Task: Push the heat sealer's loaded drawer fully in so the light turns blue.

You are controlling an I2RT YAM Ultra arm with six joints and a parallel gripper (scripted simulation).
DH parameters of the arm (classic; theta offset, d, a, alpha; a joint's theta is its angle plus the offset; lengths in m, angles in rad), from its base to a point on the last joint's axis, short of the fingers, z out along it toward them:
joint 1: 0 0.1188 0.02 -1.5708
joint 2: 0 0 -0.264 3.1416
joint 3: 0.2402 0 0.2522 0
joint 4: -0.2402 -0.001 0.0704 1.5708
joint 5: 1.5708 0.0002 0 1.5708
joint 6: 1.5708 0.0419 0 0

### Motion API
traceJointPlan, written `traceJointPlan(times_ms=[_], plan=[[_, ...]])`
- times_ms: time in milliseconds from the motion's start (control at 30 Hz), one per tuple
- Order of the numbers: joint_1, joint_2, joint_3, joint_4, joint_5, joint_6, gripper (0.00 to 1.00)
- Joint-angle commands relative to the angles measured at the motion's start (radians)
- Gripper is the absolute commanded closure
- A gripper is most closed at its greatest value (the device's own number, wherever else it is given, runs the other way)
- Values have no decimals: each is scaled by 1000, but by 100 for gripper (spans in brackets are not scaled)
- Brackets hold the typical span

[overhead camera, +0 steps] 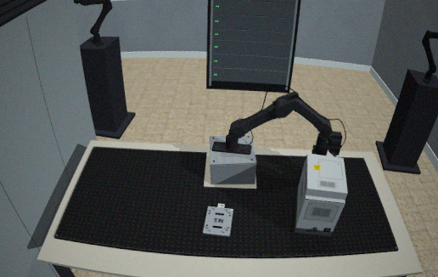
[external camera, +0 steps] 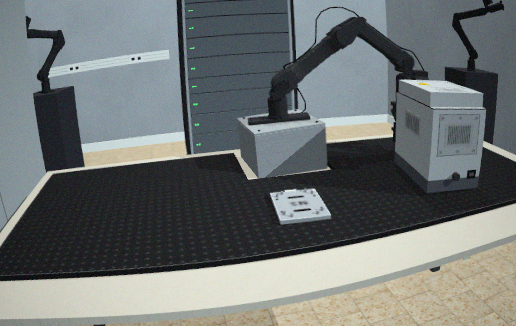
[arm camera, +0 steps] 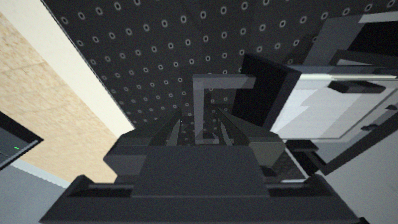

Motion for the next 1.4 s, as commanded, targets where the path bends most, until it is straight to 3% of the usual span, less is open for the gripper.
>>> traceJointPlan(times_ms=[0, 400, 500, 1367], plan=[[-2, -31, -8, 20, 5, -3, 55], [-2, -31, -8, 20, 5, -3, 55], [-2, -40, 27, -17, 5, -2, 55], [1, -85, 88, -122, 5, 0, 55]])
